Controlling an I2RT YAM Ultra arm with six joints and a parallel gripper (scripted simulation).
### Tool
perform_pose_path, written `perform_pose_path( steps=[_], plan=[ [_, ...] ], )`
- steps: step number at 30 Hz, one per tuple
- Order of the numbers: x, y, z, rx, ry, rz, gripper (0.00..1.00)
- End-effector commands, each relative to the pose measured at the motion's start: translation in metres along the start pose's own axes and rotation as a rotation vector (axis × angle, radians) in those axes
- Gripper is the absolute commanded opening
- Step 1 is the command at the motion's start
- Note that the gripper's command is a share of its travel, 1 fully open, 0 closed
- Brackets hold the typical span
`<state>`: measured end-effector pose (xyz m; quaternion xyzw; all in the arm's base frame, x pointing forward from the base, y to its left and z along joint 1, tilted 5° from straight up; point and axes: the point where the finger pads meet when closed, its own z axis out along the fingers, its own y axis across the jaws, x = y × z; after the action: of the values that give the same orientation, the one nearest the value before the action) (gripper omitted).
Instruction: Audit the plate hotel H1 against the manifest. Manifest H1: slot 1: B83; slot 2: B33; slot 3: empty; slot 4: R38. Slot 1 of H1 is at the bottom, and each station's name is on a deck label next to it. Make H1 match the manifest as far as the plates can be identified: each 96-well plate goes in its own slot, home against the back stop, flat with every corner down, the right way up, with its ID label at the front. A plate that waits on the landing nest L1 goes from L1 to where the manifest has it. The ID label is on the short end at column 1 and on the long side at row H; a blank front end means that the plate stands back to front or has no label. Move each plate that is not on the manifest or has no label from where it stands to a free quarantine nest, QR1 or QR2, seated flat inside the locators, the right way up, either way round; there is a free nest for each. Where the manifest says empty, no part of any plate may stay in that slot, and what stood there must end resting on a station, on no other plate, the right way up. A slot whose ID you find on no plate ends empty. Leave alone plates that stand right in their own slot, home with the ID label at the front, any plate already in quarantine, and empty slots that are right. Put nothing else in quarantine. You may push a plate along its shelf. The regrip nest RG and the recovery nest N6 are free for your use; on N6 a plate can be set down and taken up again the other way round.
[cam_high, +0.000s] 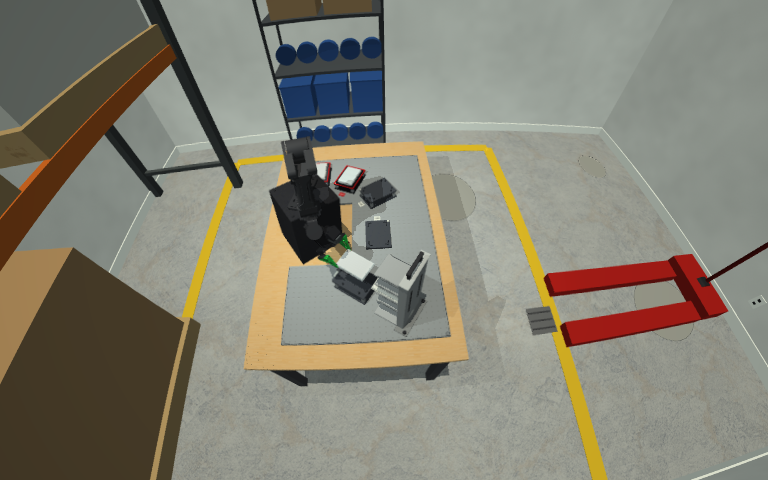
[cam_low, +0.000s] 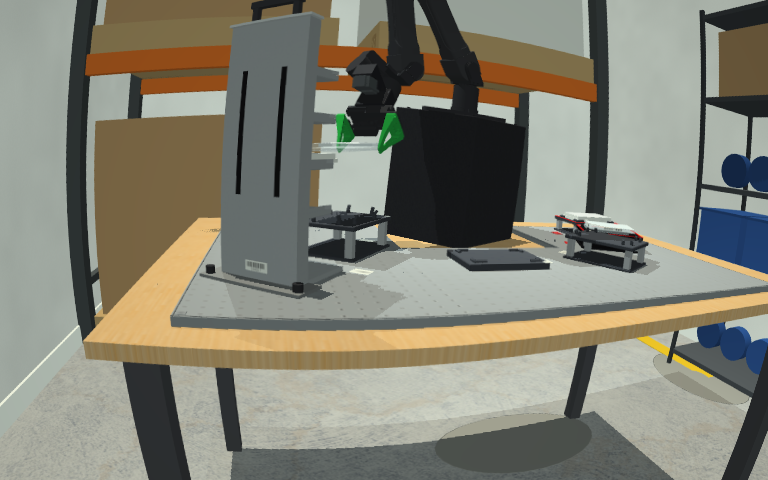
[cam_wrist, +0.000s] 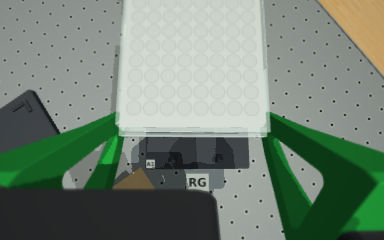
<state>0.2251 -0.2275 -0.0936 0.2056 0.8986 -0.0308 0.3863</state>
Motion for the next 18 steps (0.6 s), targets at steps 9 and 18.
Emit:
perform_pose_path(
  steps=[9, 18],
  plan=[
    [-0.010, -0.005, 0.013, 0.006, -0.049, -0.032, 0.86],
    [-0.004, -0.005, 0.019, 0.005, -0.049, -0.033, 0.86]
  ],
)
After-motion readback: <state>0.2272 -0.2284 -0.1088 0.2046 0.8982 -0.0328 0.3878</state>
